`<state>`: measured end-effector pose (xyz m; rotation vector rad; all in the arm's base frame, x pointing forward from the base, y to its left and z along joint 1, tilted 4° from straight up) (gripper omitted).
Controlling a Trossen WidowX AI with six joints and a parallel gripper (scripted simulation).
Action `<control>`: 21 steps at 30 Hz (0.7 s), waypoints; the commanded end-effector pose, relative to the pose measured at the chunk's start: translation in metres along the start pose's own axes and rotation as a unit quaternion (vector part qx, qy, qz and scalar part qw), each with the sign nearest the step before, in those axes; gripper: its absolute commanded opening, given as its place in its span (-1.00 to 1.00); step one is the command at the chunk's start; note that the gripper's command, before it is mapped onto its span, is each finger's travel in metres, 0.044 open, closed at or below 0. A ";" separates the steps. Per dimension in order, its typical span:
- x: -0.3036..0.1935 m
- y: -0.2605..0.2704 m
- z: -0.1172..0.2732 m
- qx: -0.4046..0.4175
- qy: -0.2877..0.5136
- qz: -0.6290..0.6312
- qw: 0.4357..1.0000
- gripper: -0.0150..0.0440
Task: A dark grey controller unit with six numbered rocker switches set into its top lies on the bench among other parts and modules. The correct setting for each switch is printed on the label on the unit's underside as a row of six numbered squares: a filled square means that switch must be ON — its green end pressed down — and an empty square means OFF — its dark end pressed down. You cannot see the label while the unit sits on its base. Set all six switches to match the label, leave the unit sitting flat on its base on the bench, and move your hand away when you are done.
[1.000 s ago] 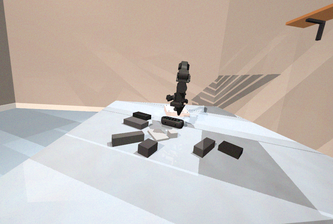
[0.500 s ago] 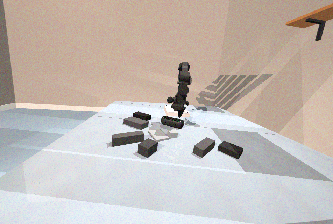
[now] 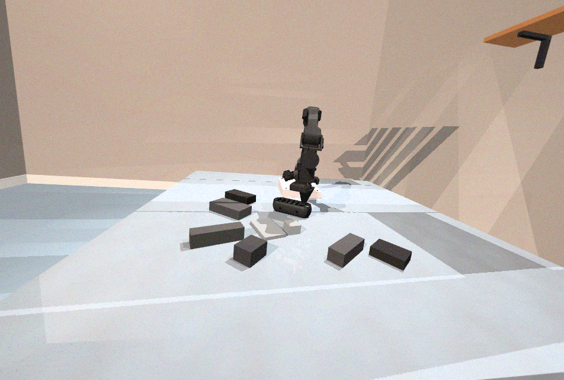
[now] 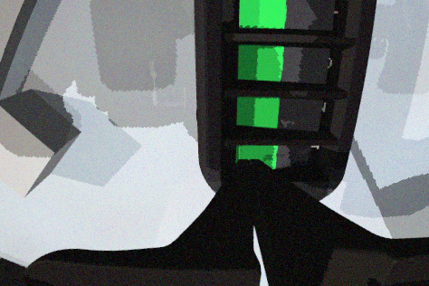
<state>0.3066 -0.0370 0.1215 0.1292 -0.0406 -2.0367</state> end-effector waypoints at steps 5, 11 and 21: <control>0.001 -0.002 -0.010 -0.005 -0.003 -0.002 1.000 -0.49; 0.001 -0.002 -0.010 -0.005 -0.003 -0.002 1.000 -0.49; 0.001 -0.002 -0.010 -0.005 -0.003 -0.002 1.000 -0.49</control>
Point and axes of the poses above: the point midway between the two fingers, 35 mm back from their tips, its own z axis back along the fingers, its own y axis across the jaws, x = y × z, the point moved 5 cm from there along z, back along the fingers
